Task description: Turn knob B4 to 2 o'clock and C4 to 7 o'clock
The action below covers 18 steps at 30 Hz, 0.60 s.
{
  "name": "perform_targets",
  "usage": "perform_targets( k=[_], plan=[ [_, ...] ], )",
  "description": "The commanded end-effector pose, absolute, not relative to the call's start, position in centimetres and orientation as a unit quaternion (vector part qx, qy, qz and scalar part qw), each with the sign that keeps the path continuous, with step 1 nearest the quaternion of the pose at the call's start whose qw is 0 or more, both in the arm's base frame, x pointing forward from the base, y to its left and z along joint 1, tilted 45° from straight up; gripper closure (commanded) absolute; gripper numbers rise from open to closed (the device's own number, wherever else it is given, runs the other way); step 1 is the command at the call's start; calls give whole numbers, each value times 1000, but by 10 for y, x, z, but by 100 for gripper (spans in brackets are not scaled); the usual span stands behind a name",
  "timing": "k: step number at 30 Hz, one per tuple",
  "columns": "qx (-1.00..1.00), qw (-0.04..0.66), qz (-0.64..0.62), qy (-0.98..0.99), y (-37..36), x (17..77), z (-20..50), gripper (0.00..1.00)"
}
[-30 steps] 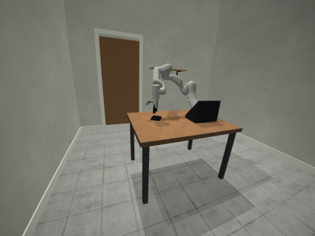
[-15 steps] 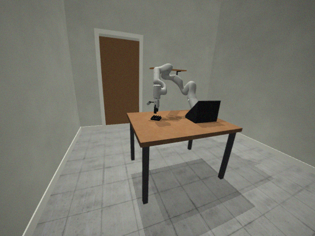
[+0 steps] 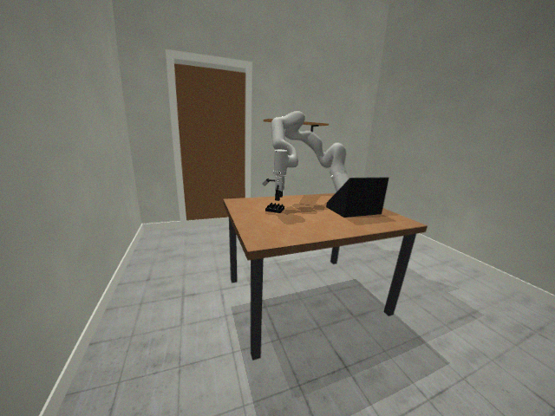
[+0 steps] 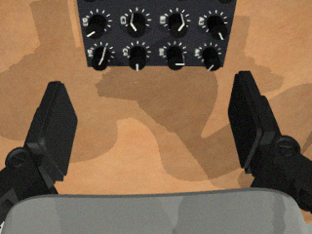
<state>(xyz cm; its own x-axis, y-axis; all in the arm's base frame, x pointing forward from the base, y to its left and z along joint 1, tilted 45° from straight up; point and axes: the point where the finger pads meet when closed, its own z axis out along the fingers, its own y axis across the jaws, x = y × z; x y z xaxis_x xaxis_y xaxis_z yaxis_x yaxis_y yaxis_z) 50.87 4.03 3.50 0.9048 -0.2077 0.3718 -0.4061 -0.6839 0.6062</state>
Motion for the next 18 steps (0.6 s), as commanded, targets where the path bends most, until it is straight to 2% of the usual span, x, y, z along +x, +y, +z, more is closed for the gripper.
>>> perform_targets(
  k=[1,18],
  plan=[
    [907,359,139,-169,43,504,33,0],
    [907,359,139,-169,44,497,30,0]
  ],
)
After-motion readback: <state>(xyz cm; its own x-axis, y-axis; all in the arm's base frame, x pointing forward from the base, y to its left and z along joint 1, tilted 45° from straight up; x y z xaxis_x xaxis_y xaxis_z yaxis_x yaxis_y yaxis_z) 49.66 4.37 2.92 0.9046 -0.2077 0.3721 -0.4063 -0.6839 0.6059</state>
